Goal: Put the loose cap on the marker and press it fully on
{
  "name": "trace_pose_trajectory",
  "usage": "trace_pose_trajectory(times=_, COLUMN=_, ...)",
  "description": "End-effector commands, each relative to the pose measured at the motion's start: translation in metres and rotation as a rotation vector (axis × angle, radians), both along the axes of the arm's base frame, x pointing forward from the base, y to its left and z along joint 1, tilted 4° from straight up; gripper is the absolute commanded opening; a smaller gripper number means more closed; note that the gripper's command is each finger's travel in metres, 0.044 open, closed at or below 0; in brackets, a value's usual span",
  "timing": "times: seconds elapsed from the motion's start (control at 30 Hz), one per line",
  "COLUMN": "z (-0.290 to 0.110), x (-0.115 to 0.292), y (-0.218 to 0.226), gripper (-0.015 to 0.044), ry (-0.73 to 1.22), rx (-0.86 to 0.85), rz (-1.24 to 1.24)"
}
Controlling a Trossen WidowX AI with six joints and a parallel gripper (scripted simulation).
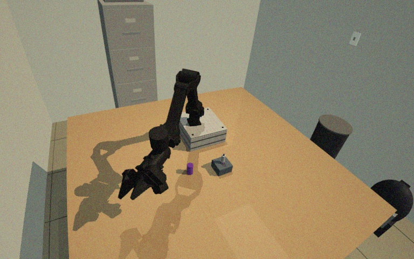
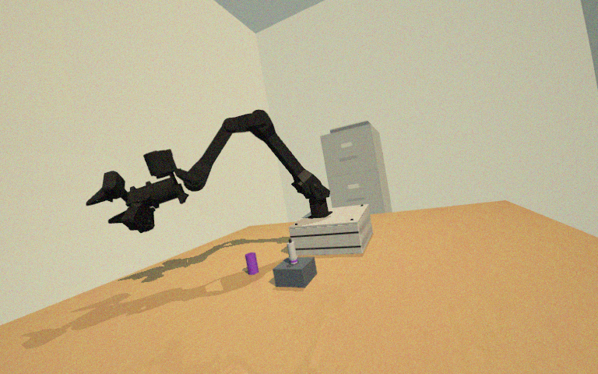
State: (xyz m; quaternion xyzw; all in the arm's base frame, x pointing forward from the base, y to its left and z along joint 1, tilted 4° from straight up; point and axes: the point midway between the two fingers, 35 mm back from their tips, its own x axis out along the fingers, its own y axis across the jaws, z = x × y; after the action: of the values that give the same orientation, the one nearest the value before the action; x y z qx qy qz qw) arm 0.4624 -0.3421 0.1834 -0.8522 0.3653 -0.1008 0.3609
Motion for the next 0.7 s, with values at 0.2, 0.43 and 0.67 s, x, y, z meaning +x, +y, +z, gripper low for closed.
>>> trace_pose_trajectory(times=0.2, z=-0.039, x=-0.011, y=0.048, gripper=0.0246, ry=-0.009, rx=0.460, rz=-0.002)
trace_pose_trajectory(times=0.43, z=-0.080, x=-0.055, y=0.117, gripper=0.0246, ry=0.017, rx=0.991, rz=-0.181)
trace_pose_trajectory(times=0.67, z=-0.098, x=-0.096, y=0.162, gripper=0.0246, ry=0.044, rx=1.270, rz=-0.391)
